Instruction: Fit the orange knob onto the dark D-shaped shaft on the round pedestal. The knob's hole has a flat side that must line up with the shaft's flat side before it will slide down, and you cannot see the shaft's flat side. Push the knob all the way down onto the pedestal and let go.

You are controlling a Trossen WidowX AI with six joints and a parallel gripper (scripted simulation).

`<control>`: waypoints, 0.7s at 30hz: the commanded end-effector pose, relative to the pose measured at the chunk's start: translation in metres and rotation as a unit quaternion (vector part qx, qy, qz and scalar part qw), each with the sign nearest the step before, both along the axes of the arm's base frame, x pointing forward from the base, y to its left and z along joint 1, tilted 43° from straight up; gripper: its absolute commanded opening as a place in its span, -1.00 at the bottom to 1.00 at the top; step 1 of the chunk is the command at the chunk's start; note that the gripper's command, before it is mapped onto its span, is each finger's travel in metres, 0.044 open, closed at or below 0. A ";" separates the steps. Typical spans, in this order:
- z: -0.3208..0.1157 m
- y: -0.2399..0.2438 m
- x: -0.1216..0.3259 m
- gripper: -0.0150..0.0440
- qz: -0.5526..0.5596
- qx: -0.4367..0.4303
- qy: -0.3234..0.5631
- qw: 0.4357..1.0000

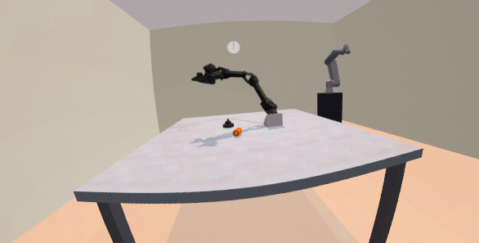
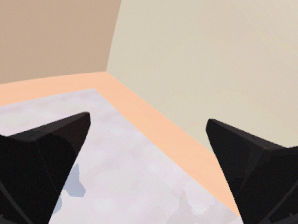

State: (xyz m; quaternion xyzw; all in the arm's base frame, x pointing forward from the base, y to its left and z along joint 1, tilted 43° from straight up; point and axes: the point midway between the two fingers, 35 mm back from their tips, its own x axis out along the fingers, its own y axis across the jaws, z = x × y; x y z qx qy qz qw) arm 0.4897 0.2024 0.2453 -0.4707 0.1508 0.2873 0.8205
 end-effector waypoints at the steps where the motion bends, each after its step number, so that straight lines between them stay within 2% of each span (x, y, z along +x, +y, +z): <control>1: -0.074 0.009 -0.017 1.00 -0.041 -0.034 0.113 0.992; 7: -0.189 0.004 -0.073 1.00 -0.126 -0.142 0.281 0.941; 13: -0.275 -0.031 -0.161 1.00 -0.223 -0.338 0.388 0.828; 16: -0.291 -0.051 -0.195 1.00 -0.254 -0.434 0.394 0.770; 21: -0.291 -0.053 -0.197 1.00 -0.255 -0.439 0.394 0.766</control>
